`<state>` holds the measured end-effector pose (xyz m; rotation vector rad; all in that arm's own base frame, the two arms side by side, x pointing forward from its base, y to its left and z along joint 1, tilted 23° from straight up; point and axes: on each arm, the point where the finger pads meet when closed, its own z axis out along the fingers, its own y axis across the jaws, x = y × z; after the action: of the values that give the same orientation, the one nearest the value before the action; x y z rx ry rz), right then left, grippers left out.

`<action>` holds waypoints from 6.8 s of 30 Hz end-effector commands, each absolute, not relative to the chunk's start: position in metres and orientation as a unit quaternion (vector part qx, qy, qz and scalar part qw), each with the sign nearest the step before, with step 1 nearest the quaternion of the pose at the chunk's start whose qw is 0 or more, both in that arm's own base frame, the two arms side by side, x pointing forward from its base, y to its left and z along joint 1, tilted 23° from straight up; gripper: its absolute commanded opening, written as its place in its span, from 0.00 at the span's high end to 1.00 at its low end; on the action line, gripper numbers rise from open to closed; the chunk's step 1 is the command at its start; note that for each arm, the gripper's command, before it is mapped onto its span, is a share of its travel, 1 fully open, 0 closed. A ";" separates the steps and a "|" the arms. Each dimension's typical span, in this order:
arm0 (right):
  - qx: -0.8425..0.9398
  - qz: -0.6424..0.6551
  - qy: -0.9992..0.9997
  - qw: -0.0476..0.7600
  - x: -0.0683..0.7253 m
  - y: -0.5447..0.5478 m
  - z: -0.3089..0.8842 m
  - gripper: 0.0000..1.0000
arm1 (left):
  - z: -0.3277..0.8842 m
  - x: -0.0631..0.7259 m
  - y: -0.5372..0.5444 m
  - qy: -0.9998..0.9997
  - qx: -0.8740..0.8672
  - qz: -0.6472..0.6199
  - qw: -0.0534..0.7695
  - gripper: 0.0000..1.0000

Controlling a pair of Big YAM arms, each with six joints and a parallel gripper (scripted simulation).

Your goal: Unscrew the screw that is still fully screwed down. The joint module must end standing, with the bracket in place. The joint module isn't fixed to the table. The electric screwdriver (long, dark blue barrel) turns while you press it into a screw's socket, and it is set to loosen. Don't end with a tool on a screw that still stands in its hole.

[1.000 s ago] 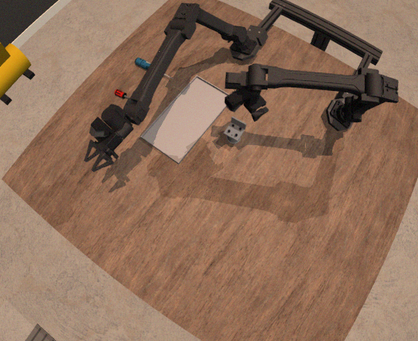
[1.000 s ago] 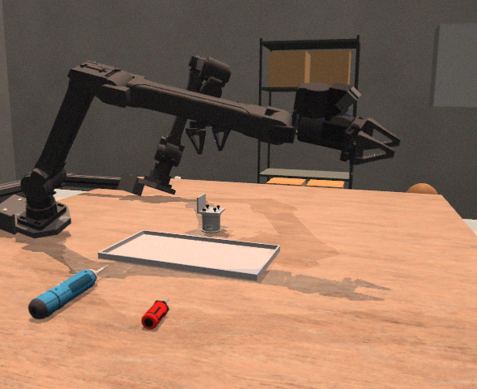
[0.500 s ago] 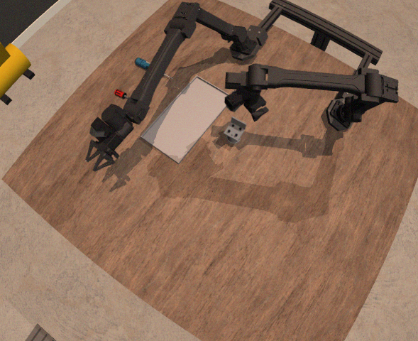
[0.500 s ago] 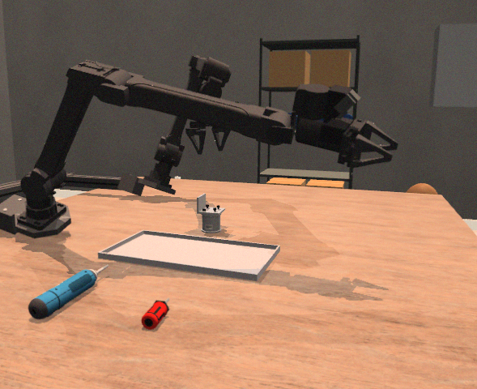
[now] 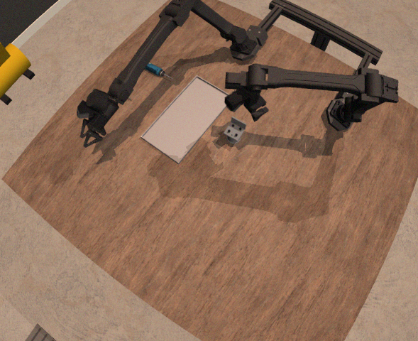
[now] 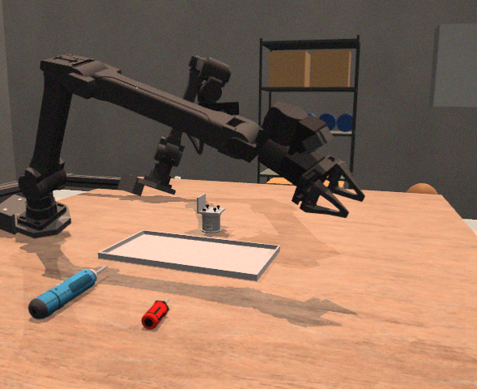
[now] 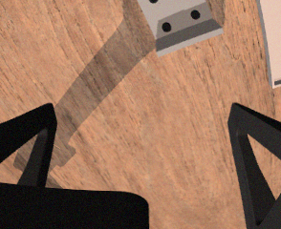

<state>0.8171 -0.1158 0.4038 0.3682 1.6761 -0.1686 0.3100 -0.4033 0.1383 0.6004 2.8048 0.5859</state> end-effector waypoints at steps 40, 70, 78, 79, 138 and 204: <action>0.495 -0.046 0.778 0.383 0.518 -0.296 0.292 0.35 | 0.151 0.314 -0.413 0.954 0.202 0.186 0.119 0.00; 0.674 -0.031 0.701 0.229 0.344 -0.305 0.237 0.35 | 0.151 0.314 -0.413 0.954 0.202 0.186 0.119 0.00; 0.674 -0.029 0.699 0.236 0.345 -0.305 0.243 0.35 | 0.151 0.314 -0.413 0.954 0.202 0.186 0.119 0.00; 0.673 -0.029 0.700 0.237 0.347 -0.304 0.244 0.35 | 0.151 0.314 -0.413 0.954 0.202 0.186 0.119 0.00; 0.674 -0.037 0.697 0.241 0.339 -0.316 0.249 0.35 | 0.151 0.314 -0.413 0.954 0.202 0.186 0.119 0.07; 0.674 -0.037 0.697 0.241 0.339 -0.316 0.249 0.35 | 0.108 0.315 -0.399 0.922 0.376 0.092 -0.009 0.14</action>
<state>0.3310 -0.3021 0.2081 1.9014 1.9775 -0.1017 0.3161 -0.3953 0.1093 1.1178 2.9405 0.3155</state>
